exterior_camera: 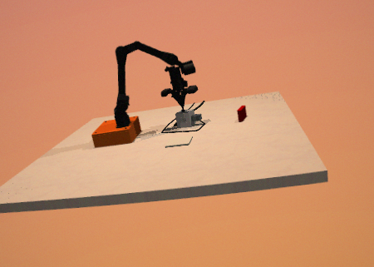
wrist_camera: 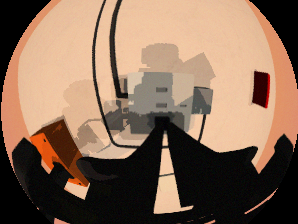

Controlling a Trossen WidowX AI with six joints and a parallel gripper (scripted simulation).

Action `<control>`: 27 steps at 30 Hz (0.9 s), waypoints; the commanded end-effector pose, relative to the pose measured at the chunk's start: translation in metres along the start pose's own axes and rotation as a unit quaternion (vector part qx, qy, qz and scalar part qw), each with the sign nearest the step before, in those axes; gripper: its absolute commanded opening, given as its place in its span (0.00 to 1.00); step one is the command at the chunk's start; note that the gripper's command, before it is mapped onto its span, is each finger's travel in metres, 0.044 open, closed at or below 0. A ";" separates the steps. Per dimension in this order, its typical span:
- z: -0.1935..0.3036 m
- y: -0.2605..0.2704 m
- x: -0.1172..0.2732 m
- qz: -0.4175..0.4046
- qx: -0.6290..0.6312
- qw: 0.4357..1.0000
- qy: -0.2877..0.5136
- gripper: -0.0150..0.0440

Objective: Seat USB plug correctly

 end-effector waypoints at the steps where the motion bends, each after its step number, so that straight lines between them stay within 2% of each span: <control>1: 0.001 0.000 -0.002 -0.001 0.002 1.000 0.003 0.25; 4: 0.001 0.000 -0.002 -0.001 0.002 1.000 0.003 0.25; 8: 0.000 0.000 0.000 0.000 0.000 1.000 0.000 0.42; 27: 0.000 0.000 0.001 0.000 0.000 1.000 0.000 0.42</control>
Point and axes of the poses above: the point midway between the two fingers, 35 mm back from their tips, its own x axis back along the fingers, its own y axis across the jaws, z = x × y, the point moved 2 cm from there along x, back along the fingers, and after that the axes turned 1 degree about x, right-handed, at the moved point
